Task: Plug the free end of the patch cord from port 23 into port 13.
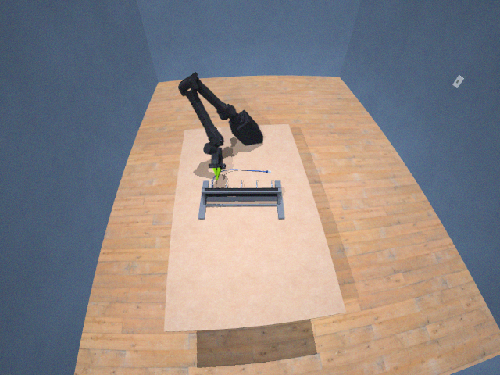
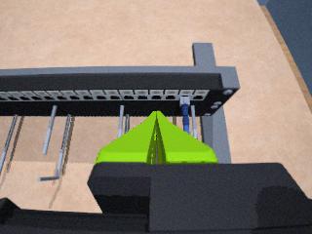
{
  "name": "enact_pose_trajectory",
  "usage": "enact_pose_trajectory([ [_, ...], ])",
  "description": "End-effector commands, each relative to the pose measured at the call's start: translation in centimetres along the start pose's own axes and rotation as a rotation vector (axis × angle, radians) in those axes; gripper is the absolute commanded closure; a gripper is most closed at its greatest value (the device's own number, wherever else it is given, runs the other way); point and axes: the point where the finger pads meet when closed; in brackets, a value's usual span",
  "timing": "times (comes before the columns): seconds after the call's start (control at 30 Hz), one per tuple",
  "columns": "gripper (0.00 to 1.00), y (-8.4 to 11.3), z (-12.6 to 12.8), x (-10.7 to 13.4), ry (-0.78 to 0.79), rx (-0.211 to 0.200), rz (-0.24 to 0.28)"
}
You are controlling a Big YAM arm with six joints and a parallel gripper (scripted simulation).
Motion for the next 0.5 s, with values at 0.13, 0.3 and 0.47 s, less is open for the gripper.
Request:
enact_pose_trajectory([
  [0.13,1.00,-0.72,-1.21,-0.47,0.000,0.027,-0.019],
  [0.3,1.00,-0.65,-1.17,-0.33,0.000,0.027,-0.017],
  [0.47,1.00,-0.59,-1.12,-0.22,0.001,0.026,-0.016],
])
Point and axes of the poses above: the point where the finger pads meet when closed, its own y axis back along the fingers, its own z axis across the jaws, x = y × z, and after that the axes turned 4 degrees about y, right-handed
